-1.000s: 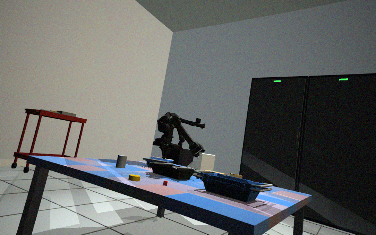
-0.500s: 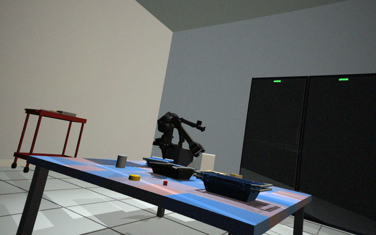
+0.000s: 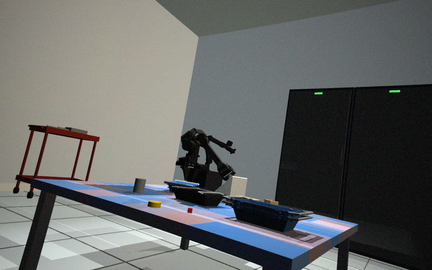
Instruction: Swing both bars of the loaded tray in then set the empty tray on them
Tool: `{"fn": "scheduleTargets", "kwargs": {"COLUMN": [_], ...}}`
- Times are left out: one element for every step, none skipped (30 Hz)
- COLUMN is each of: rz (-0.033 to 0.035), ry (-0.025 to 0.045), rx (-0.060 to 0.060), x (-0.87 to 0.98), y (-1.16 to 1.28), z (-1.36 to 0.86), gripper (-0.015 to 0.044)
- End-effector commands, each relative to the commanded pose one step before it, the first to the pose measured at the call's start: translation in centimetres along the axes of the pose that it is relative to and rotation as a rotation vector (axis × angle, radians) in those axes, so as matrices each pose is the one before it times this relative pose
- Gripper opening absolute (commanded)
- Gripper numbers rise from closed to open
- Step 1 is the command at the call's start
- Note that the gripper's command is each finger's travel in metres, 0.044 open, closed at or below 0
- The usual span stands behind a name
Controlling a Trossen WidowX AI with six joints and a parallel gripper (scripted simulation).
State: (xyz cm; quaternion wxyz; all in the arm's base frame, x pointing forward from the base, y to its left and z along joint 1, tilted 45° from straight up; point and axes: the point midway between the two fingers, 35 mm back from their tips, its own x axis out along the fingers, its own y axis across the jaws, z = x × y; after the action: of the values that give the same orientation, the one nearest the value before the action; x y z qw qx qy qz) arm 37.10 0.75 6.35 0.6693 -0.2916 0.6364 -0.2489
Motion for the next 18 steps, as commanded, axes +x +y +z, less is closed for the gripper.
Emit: {"fn": "scheduleTargets", "kwargs": {"rz": [0.00980,0.00041,-0.00023,-0.00053,-0.00055,-0.00294,0.00581,0.00912,0.01027,0.00927,0.00830,0.00739,0.00652,0.00572,0.00499,0.00433,0.00376,0.00327], "ry": [-0.01034,0.00025,0.00038,0.00030,0.00022,0.00428,0.00294,0.00493,0.00605,0.00595,0.00574,0.00545,0.00506,0.00459,0.00405,0.00344,0.00277,0.00204], "rx": [0.0041,-0.0002,-0.0001,0.0000,0.0000,0.0145,0.0434,0.0725,0.0892,0.0894,0.0896,0.0897,0.0898,0.0898,0.0899,0.0898,0.0899,0.0899], "x": [-3.123,-1.375,-1.466,-0.963,-0.673,3.054,0.112,0.184,0.219,0.210,0.201,0.192,0.183,0.173,0.164,0.155,0.146,0.137], "y": [0.281,0.013,-0.013,-0.025,-0.026,-0.466,-0.788,-1.309,-1.604,-1.601,-1.593,-1.582,-1.568,-1.550,-1.530,-1.505,-1.480,-1.451], "z": [0.427,-0.013,-0.087,-0.098,-0.087,0.087,-0.209,-0.333,-0.364,-0.301,-0.239,-0.177,-0.117,-0.059,-0.002,0.052,0.105,0.155], "gripper": [0.0315,0.0341,0.0367,0.0394,0.0420,0.0440,0.0440,0.0440,0.0440,0.0440,0.0440,0.0440,0.0440,0.0440,0.0440,0.0440,0.0440,0.0440]}}
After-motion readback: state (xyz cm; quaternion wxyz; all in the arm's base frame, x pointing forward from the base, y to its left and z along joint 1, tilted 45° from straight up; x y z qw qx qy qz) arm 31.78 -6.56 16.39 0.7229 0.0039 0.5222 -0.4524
